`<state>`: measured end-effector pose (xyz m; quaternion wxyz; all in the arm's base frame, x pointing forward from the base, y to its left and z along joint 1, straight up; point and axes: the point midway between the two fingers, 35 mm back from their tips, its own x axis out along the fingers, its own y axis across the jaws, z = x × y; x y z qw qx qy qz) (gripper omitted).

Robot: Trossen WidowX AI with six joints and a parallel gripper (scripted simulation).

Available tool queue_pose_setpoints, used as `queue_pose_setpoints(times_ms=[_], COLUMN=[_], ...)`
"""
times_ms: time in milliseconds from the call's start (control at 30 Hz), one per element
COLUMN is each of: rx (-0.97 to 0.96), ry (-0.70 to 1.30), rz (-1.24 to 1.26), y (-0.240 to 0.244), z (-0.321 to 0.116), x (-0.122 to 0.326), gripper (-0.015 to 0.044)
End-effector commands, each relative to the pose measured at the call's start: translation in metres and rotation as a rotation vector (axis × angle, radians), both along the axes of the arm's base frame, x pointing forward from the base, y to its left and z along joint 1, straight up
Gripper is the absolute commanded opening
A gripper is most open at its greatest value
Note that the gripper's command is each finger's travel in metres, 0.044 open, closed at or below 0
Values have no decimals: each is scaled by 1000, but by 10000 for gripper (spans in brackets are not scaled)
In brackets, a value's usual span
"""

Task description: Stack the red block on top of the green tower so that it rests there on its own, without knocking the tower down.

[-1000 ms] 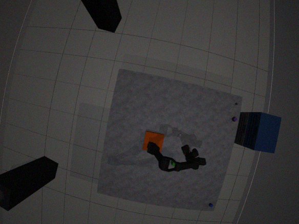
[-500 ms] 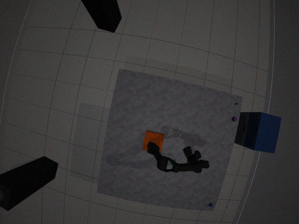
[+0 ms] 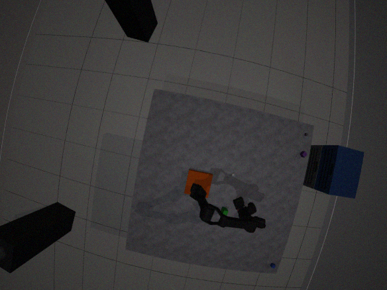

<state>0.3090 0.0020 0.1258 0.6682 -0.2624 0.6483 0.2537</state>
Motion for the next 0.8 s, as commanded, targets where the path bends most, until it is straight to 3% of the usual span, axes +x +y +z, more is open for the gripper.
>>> queue_pose_setpoints(times_ms=[0,500,767], rx=[-1,-8,-8], ry=[7,11,12], rz=[-10,6,10], y=[-20,-85,-91], z=[-1,-3,-16], x=[-9,-42,-46], gripper=[0,0,0])
